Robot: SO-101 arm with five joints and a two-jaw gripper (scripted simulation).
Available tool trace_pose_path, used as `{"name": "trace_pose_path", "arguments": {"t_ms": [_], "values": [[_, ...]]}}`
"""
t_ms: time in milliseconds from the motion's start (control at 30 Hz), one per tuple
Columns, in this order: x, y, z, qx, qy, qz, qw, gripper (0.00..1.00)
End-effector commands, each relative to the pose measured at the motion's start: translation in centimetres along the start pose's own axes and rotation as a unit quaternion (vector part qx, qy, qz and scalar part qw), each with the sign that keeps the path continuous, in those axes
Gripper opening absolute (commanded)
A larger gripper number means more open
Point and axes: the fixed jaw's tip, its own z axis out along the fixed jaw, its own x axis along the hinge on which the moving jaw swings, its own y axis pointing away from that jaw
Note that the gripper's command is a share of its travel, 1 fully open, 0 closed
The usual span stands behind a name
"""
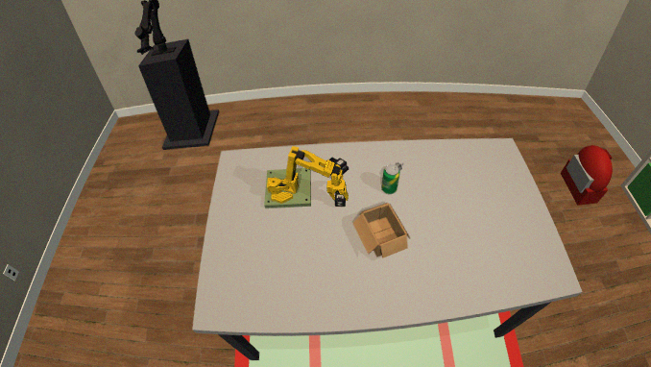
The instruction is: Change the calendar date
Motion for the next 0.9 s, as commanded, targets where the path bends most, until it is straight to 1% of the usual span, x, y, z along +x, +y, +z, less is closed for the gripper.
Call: {"name": "trace_pose_path", "arguments": {"t_ms": [0,267,567,867], "values": [[0.1,0.4,0.5,-0.012,-0.003,0.0,1.0,0.0],[0.1,0.5,1.0,-0.012,-0.003,0.0,1.0,0.0],[0.1,0.5,1.1,-0.012,-0.003,0.0,1.0,0.0],[0.1,0.5,1.6,-0.012,-0.003,0.0,1.0,0.0]]}}
